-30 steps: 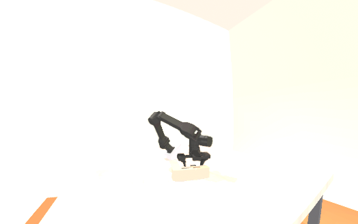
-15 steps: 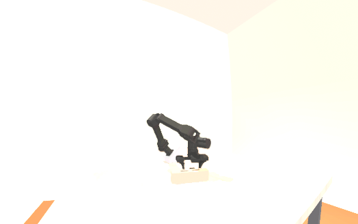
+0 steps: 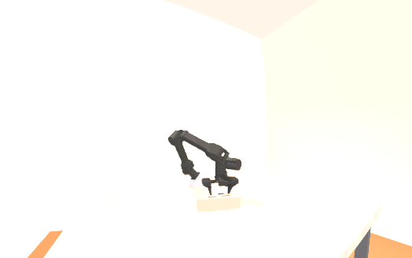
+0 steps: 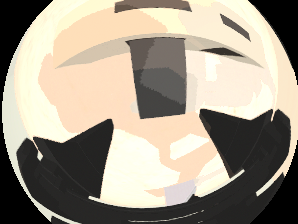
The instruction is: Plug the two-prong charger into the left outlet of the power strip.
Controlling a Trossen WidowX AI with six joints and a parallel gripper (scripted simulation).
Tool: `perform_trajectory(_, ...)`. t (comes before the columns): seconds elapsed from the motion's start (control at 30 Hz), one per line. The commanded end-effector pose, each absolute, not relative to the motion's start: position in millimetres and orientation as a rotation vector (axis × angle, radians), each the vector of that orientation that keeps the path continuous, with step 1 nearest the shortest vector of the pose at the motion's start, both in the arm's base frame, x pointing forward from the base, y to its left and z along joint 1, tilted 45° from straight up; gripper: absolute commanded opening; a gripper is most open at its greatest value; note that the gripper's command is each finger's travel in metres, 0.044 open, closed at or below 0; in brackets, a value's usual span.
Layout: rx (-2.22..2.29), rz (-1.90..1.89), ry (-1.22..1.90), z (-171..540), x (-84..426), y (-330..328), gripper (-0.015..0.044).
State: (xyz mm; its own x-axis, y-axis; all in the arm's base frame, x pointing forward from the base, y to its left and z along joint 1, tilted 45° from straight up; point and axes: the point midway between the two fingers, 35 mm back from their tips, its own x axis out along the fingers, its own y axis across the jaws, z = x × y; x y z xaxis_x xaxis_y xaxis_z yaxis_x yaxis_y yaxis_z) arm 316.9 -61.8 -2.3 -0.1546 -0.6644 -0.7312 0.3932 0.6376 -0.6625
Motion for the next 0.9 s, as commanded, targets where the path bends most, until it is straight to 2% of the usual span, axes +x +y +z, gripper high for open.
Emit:
perform_trajectory(0.0, -0.24, -0.942, 1.463, -5, 309, -60, 0.044)
perform_trajectory(0.67, -0.24, -0.942, 1.464, -9, 291, -54, 0.044)
perform_trajectory(0.73, -0.278, -0.915, 1.397, -2, 300, -50, 0.044)
perform_trajectory(0.87, -0.441, -0.802, 1.045, 33, 317, -21, 0.044)
